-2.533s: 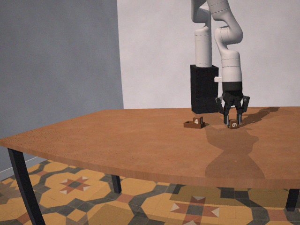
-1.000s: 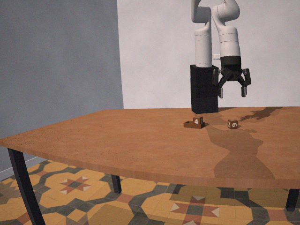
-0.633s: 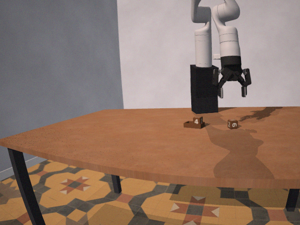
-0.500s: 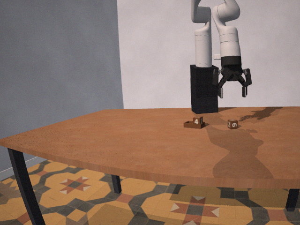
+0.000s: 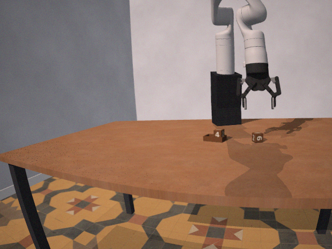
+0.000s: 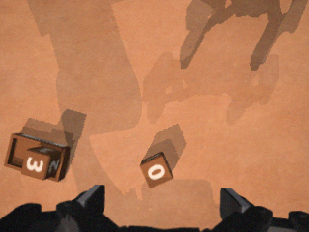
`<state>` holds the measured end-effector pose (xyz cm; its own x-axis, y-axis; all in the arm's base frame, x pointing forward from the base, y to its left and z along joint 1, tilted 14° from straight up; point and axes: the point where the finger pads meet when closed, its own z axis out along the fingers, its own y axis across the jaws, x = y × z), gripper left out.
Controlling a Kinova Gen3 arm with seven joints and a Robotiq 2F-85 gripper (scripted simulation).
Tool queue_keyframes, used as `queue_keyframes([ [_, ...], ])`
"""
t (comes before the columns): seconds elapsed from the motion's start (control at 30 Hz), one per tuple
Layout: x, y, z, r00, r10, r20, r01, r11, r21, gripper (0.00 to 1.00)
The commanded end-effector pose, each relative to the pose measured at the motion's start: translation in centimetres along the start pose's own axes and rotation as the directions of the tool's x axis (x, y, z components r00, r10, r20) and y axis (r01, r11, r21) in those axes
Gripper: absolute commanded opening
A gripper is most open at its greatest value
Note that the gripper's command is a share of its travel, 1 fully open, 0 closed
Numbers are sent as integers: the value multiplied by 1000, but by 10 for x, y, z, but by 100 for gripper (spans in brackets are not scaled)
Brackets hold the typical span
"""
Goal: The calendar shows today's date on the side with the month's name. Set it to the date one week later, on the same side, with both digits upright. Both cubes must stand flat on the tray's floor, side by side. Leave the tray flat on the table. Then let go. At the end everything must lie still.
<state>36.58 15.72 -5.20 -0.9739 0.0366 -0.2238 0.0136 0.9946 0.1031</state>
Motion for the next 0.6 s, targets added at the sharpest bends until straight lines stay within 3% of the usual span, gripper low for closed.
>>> queue_keyframes([
  [0.0, 0, -3, 3, 996, 95, 2, -95, 996, -3, 100],
  [0.2, 0, -3, 5, 931, 366, 2, -366, 931, -4, 100],
  [0.27, 0, -3, 5, 931, 366, 2, -366, 931, -4, 100],
  [0.57, 1, -4, 6, 714, 700, 0, -700, 714, -1, 100],
])
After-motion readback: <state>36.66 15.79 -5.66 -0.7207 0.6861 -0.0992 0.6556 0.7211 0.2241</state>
